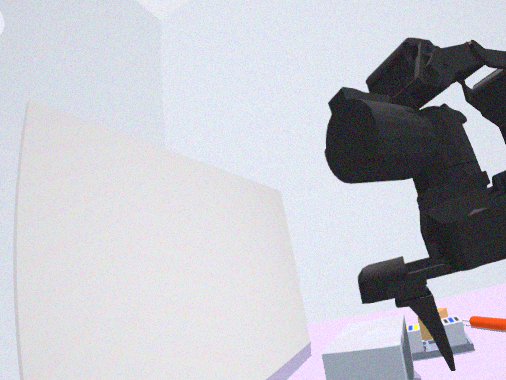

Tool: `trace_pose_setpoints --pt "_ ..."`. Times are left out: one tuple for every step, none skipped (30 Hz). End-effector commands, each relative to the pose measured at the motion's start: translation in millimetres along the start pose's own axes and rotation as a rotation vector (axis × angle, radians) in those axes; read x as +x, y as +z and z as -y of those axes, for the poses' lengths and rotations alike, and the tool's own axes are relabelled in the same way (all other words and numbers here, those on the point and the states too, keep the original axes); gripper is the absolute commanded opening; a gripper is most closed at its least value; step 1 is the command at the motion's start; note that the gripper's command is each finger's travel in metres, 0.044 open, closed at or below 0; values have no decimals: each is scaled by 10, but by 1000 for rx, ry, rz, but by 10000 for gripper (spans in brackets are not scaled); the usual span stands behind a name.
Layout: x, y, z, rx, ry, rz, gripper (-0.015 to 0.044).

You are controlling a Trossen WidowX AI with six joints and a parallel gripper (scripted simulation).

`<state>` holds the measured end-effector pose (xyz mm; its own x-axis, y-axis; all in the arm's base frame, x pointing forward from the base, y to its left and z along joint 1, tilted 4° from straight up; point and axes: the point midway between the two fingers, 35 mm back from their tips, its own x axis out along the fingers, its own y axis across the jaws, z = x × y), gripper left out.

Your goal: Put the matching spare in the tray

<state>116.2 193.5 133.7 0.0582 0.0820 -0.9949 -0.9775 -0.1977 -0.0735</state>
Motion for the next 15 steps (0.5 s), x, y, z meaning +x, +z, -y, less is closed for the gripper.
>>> trace_pose_setpoints --pt "93 -1 14 -5 -3 -5 300" --pt "93 -1 14 -5 -3 -5 300" --pt "93 -1 14 -5 -3 -5 300" --pt "93 -1 14 -5 -3 -5 300" --pt "93 -1 14 -5 -3 -5 300" --pt "96 -1 15 -5 -3 -5 300" --pt "101 0 15 -5 -3 -5 300" --pt "109 1 16 -5 -3 -5 300" --pt "120 2 17 -5 -3 -5 300" --pt "133 4 19 -5 -3 -4 300" --pt "149 6 21 -5 -3 -4 300" --pt "165 8 23 -5 -3 -4 300" --pt "182 9 25 -5 -3 -4 300" --pt "198 11 27 -5 -3 -4 300" --pt "215 13 29 -5 -4 -4 300"
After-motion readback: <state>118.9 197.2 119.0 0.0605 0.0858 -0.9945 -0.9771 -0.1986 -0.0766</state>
